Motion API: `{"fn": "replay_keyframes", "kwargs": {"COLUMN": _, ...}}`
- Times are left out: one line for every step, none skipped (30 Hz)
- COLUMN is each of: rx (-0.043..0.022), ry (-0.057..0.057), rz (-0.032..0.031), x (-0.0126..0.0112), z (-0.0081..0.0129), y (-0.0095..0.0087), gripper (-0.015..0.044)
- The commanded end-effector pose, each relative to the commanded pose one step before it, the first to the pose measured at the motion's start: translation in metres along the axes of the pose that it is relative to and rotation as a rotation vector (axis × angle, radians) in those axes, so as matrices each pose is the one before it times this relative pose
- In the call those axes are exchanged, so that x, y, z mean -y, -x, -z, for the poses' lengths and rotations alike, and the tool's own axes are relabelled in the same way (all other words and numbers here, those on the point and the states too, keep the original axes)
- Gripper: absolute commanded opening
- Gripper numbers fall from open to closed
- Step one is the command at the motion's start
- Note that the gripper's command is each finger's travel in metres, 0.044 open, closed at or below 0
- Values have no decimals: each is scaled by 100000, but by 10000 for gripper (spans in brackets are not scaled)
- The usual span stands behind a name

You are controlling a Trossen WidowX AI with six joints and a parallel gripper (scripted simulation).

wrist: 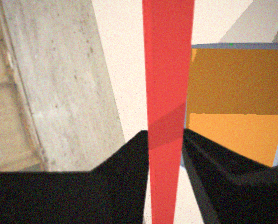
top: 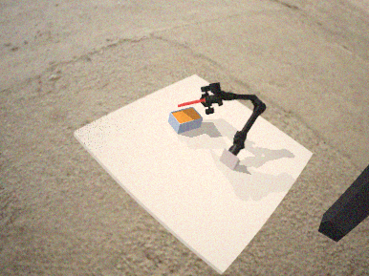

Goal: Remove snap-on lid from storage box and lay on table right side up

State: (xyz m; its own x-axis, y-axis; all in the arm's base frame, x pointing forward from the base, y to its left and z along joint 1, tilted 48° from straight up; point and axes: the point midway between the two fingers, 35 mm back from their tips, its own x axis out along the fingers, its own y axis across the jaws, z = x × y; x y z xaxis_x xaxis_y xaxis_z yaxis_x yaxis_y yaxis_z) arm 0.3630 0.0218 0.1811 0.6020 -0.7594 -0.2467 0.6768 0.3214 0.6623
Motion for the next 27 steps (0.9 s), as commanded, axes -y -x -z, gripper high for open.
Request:
{"fn": "replay_keyframes", "kwargs": {"rx": -461, "ry": -504, "rz": -404, "x": -121, "z": -1053, "y": 186, "gripper": 0}}
{"fn": "replay_keyframes", "kwargs": {"rx": 2, "ry": 10, "rz": 2, "x": 13, "z": -198, "y": 14, "gripper": 0}}
{"fn": "replay_keyframes", "kwargs": {"rx": 2, "ry": 10, "rz": 2, "x": 13, "z": -198, "y": 14, "gripper": 0}}
{"fn": "replay_keyframes", "kwargs": {"rx": 2, "ry": 10, "rz": 2, "x": 13, "z": -198, "y": 14, "gripper": 0}}
{"fn": "replay_keyframes", "kwargs": {"rx": 2, "ry": 10, "rz": 2, "x": 13, "z": -198, "y": 14, "gripper": 0}}
{"fn": "replay_keyframes", "kwargs": {"rx": 2, "ry": 10, "rz": 2, "x": 13, "z": -198, "y": 14, "gripper": 0}}
{"fn": "replay_keyframes", "kwargs": {"rx": 2, "ry": 10, "rz": 2, "x": 13, "z": -198, "y": 14, "gripper": 0}}
{"fn": "replay_keyframes", "kwargs": {"rx": 2, "ry": 10, "rz": 2, "x": 13, "z": -198, "y": 14, "gripper": 0}}
{"fn": "replay_keyframes", "kwargs": {"rx": 1, "ry": 10, "rz": 2, "x": 13, "z": -198, "y": 14, "gripper": 0}}
{"fn": "replay_keyframes", "kwargs": {"rx": 1, "ry": 10, "rz": 2, "x": 13, "z": -198, "y": 14, "gripper": 0}}
{"fn": "replay_keyframes", "kwargs": {"rx": 1, "ry": 10, "rz": 2, "x": 13, "z": -198, "y": 14, "gripper": 0}}
{"fn": "replay_keyframes", "kwargs": {"rx": 1, "ry": 10, "rz": 2, "x": 13, "z": -198, "y": 14, "gripper": 0}}
{"fn": "replay_keyframes", "kwargs": {"rx": 1, "ry": 10, "rz": 2, "x": 13, "z": -198, "y": 14, "gripper": 0}}
{"fn": "replay_keyframes", "kwargs": {"rx": 1, "ry": 10, "rz": 2, "x": 13, "z": -198, "y": 14, "gripper": 0}}
{"fn": "replay_keyframes", "kwargs": {"rx": 1, "ry": 10, "rz": 2, "x": 13, "z": -198, "y": 14, "gripper": 0}}
{"fn": "replay_keyframes", "kwargs": {"rx": 1, "ry": 10, "rz": 2, "x": 13, "z": -198, "y": 14, "gripper": 0}}
{"fn": "replay_keyframes", "kwargs": {"rx": 1, "ry": 9, "rz": 2, "x": 13, "z": -198, "y": 14, "gripper": 0}}
{"fn": "replay_keyframes", "kwargs": {"rx": 1, "ry": 9, "rz": 2, "x": 13, "z": -198, "y": 14, "gripper": 0}}
{"fn": "replay_keyframes", "kwargs": {"rx": 1, "ry": 9, "rz": 2, "x": 13, "z": -198, "y": 14, "gripper": 0}}
{"fn": "replay_keyframes", "kwargs": {"rx": 1, "ry": 9, "rz": 2, "x": 13, "z": -198, "y": 14, "gripper": 0}}
{"fn": "replay_keyframes", "kwargs": {"rx": 1, "ry": 9, "rz": 2, "x": 13, "z": -198, "y": 14, "gripper": 0}}
{"fn": "replay_keyframes", "kwargs": {"rx": 1, "ry": 9, "rz": 2, "x": 13, "z": -198, "y": 14, "gripper": 0}}
{"fn": "replay_keyframes", "kwargs": {"rx": 1, "ry": 9, "rz": 2, "x": 13, "z": -198, "y": 14, "gripper": 0}}
{"fn": "replay_keyframes", "kwargs": {"rx": 1, "ry": 9, "rz": 2, "x": 13, "z": -198, "y": 14, "gripper": 0}}
{"fn": "replay_keyframes", "kwargs": {"rx": 1, "ry": 9, "rz": 2, "x": 13, "z": -198, "y": 14, "gripper": 0}}
{"fn": "replay_keyframes", "kwargs": {"rx": 1, "ry": 9, "rz": 2, "x": 13, "z": -198, "y": 14, "gripper": 0}}
{"fn": "replay_keyframes", "kwargs": {"rx": 1, "ry": 9, "rz": 2, "x": 13, "z": -198, "y": 14, "gripper": 0}}
